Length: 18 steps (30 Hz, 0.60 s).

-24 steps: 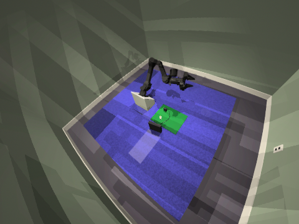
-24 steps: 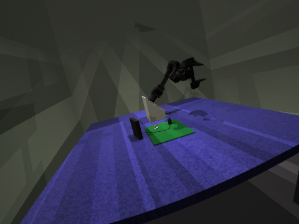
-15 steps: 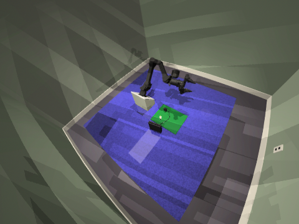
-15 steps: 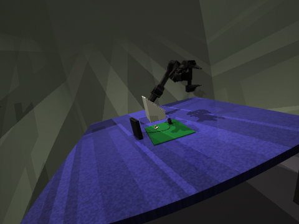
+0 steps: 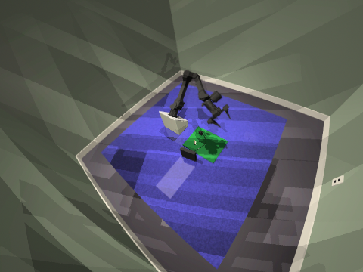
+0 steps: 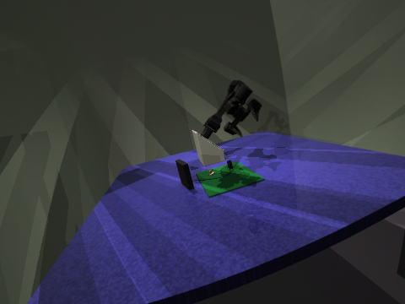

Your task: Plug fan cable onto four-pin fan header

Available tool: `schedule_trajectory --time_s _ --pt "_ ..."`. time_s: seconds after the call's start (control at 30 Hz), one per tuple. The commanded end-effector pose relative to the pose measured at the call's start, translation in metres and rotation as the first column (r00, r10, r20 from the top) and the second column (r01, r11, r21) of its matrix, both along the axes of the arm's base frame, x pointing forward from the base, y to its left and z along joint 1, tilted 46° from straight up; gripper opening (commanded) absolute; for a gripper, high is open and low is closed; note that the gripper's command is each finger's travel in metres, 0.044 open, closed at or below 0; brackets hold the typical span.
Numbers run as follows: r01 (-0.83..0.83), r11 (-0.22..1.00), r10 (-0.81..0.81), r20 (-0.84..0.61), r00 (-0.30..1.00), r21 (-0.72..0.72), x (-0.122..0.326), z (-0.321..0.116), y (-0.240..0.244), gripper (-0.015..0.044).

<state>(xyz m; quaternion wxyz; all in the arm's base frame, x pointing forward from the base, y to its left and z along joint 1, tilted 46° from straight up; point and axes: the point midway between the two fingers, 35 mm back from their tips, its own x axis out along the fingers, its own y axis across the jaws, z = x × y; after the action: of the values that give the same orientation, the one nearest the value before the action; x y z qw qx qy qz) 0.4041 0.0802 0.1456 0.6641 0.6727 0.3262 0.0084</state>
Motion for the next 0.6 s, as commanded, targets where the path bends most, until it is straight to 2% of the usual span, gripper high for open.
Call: schedule_trajectory --time_s 0.0,0.27,0.57 --pt "-0.395 0.857 0.333 -0.229 0.915 -0.331 -0.042 -0.066 -0.027 0.0440" --pt "-0.707 0.623 0.610 -0.358 0.707 -0.334 -0.094 -0.088 -0.037 0.0440" --pt "-0.891 0.396 0.832 -0.324 0.451 -0.222 -0.146 -0.079 -0.039 0.0440"
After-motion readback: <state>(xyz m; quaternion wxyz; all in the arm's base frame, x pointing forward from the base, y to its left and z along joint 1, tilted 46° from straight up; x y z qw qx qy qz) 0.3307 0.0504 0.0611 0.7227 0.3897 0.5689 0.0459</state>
